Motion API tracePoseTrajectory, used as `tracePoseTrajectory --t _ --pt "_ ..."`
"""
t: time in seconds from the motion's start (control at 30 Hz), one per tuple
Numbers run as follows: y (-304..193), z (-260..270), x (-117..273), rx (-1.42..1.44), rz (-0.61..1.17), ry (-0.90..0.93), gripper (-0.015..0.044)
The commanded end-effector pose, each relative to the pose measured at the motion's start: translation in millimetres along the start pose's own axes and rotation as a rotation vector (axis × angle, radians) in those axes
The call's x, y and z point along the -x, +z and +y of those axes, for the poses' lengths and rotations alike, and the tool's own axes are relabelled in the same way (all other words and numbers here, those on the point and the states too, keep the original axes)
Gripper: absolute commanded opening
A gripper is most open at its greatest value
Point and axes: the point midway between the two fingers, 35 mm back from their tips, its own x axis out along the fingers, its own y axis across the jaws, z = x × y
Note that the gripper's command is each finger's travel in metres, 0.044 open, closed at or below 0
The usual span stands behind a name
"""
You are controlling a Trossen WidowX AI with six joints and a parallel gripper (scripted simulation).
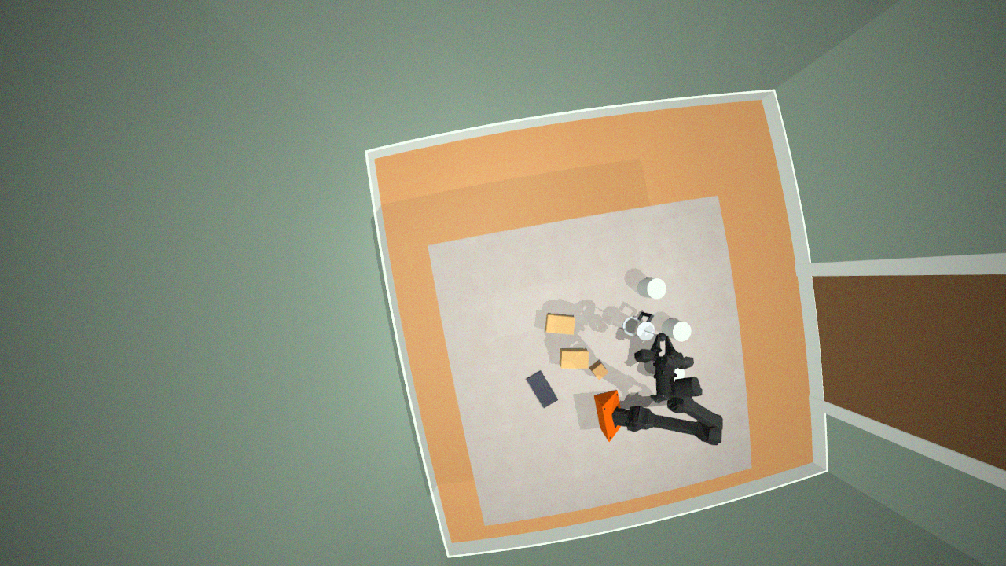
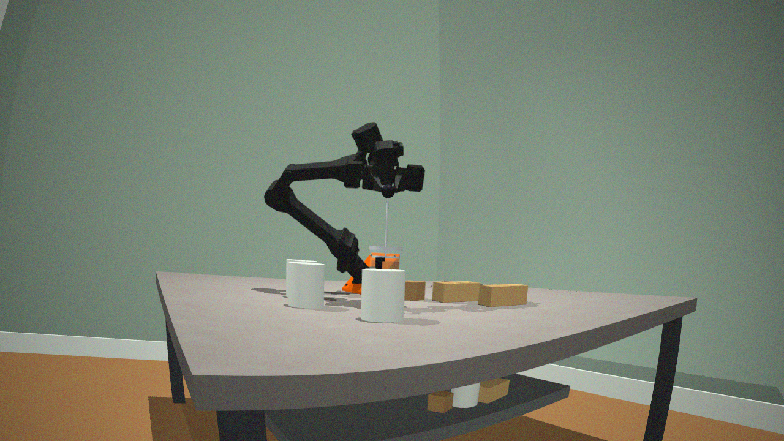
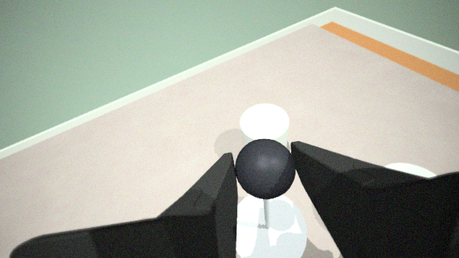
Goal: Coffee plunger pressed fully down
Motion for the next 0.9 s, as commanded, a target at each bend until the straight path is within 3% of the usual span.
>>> tracePoseTrajectory --t 0.0,0.87 --pt "-0.2 0.3 -0.1 0.003 0.000 0.001 0.0122" --pt "-28.2 4.1 -21.2 0.001 0.005 0.004 0.0122"
